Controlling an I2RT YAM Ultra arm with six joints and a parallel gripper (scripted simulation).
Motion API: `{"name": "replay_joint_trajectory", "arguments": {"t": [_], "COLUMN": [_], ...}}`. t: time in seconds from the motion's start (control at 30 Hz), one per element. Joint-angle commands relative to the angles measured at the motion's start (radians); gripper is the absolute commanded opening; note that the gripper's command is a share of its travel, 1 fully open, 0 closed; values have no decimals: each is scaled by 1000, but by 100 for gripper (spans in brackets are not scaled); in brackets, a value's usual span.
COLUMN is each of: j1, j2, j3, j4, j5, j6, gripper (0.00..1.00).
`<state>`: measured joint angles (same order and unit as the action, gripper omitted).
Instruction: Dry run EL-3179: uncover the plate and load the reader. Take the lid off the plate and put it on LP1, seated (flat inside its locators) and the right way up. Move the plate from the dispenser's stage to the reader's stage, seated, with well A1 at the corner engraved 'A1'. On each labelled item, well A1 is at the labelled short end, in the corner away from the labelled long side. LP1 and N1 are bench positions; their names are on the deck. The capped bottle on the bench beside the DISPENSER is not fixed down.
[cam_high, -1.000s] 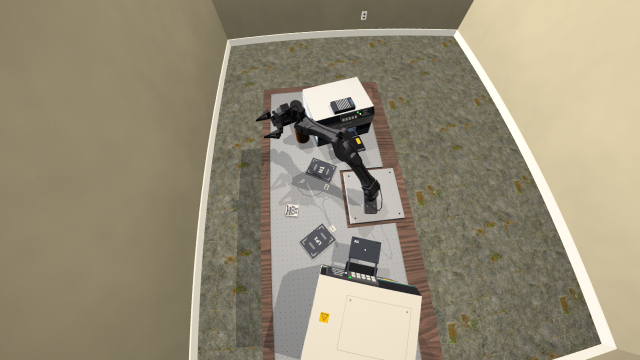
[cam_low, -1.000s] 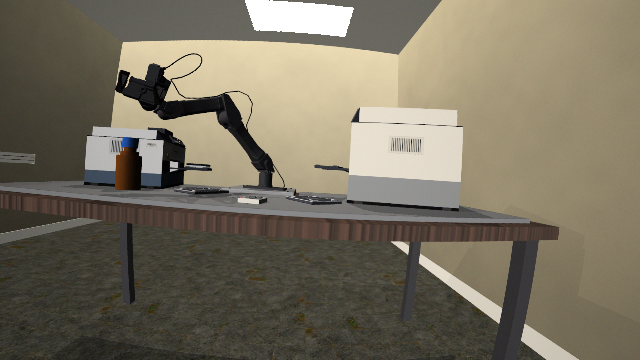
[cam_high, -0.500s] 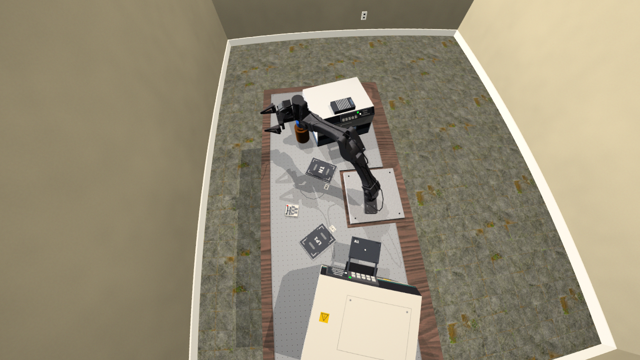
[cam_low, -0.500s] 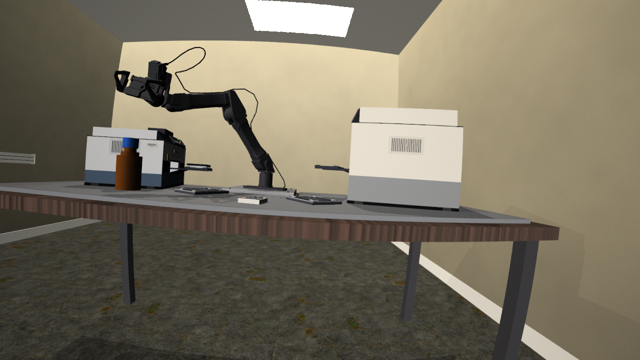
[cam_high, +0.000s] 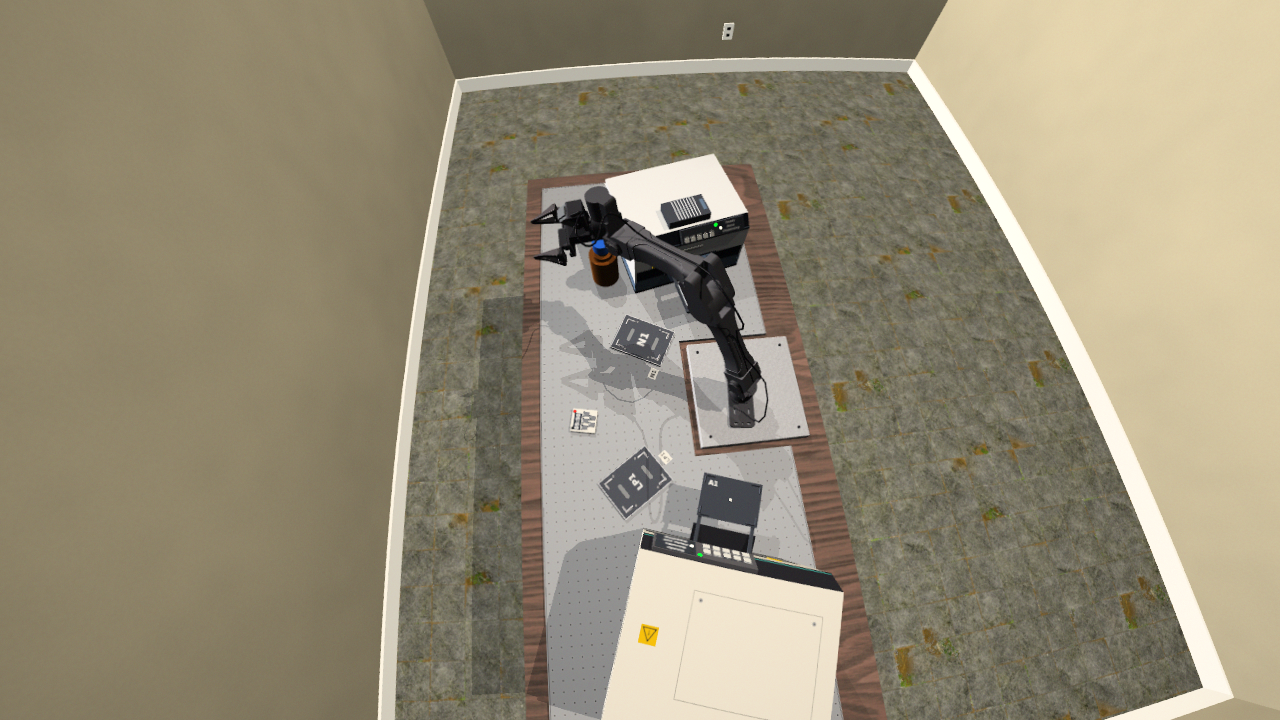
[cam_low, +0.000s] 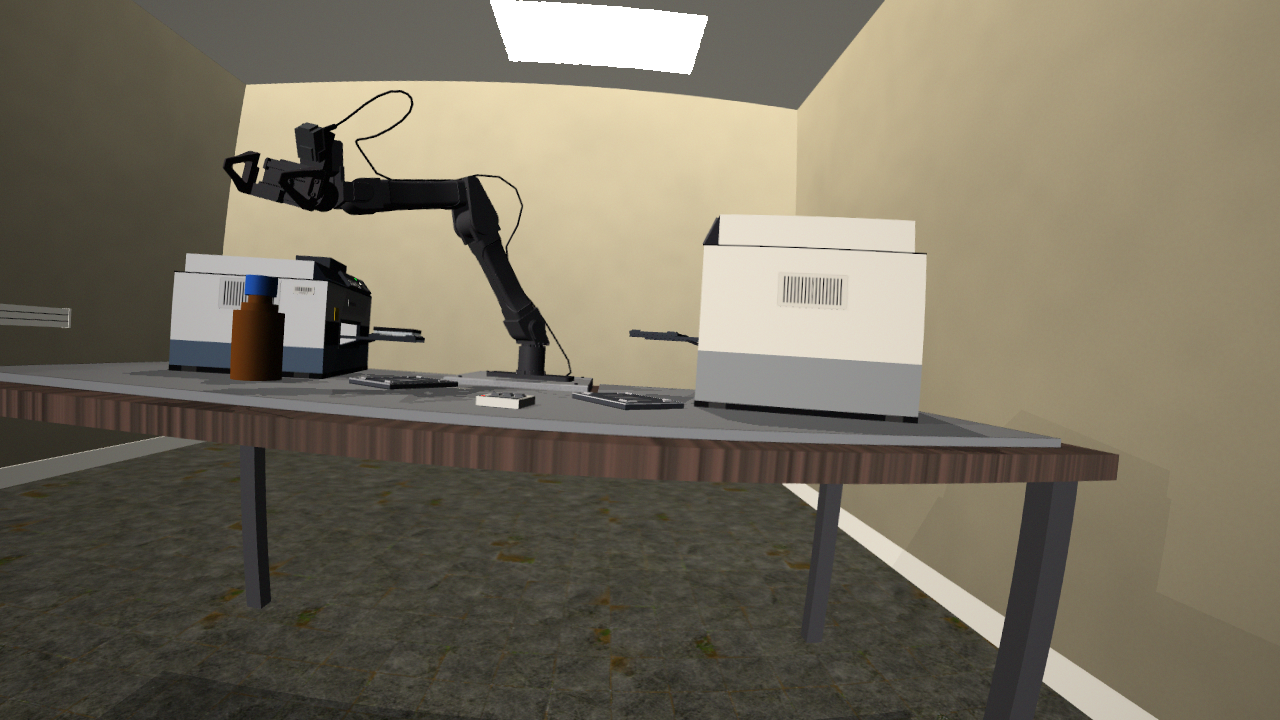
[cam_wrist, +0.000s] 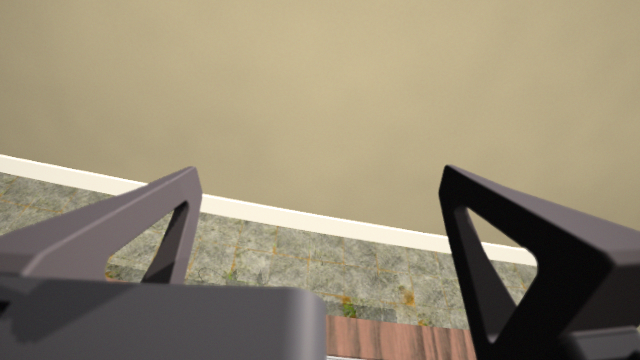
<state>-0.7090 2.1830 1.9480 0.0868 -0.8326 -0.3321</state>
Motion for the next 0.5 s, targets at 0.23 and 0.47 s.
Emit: {"name": "replay_joint_trajectory", "arguments": {"t": [0.23,0.47], "j1": [-8,-29], "j2": [-49,-134], "j3": [-8,-19], "j4": [-170,-295], "j5": [111,204], "j6": [-121,-206], "gripper": [100,100]}}
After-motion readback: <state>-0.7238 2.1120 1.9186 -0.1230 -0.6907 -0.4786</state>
